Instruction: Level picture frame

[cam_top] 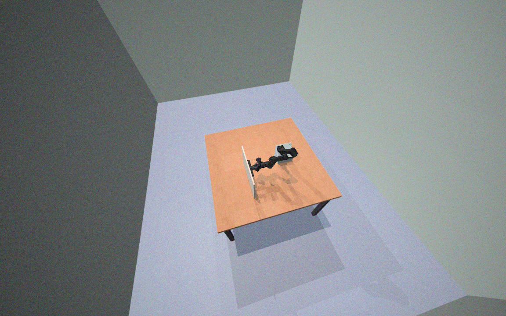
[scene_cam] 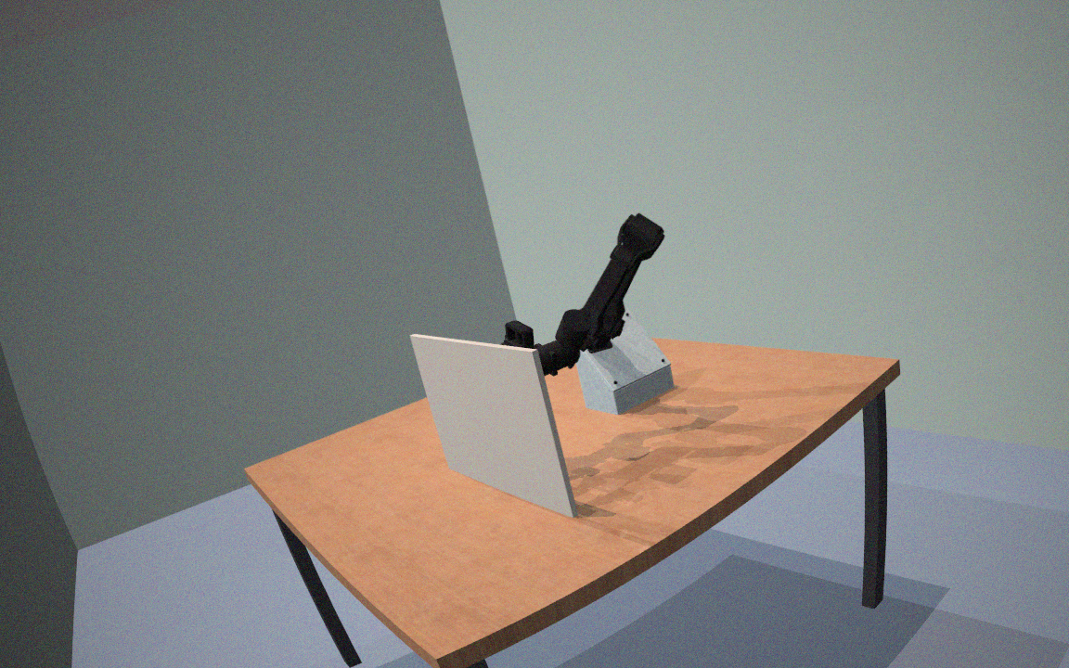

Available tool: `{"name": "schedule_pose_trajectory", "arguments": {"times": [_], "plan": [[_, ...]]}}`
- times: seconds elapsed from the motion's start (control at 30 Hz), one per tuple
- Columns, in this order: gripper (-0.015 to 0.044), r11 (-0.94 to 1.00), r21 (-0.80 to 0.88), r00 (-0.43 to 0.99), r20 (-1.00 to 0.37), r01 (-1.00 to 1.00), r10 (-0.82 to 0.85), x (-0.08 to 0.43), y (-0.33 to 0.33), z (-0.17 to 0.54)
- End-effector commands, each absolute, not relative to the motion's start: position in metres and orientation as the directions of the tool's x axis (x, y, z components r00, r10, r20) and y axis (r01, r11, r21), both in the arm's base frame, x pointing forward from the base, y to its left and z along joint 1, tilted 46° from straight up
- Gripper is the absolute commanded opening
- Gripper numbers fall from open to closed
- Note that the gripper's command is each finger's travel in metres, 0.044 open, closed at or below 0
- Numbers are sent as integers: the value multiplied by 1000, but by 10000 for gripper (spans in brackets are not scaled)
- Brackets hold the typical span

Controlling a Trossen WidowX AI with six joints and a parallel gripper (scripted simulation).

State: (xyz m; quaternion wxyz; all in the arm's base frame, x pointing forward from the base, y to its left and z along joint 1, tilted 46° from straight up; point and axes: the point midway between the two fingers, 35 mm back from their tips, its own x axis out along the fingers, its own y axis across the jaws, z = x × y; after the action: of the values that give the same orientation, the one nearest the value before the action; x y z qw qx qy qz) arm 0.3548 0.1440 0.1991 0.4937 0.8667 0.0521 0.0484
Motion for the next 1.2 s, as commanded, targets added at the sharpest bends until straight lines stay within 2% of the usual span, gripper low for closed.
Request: {"name": "schedule_pose_trajectory", "arguments": {"times": [0.0,0.8,1.17], "plan": [[260,-512,858,989,36,42,142,355,145,200],[260,-512,858,989,36,42,142,356,146,201],[187,-512,858,989,36,42,142,356,146,201]]}}
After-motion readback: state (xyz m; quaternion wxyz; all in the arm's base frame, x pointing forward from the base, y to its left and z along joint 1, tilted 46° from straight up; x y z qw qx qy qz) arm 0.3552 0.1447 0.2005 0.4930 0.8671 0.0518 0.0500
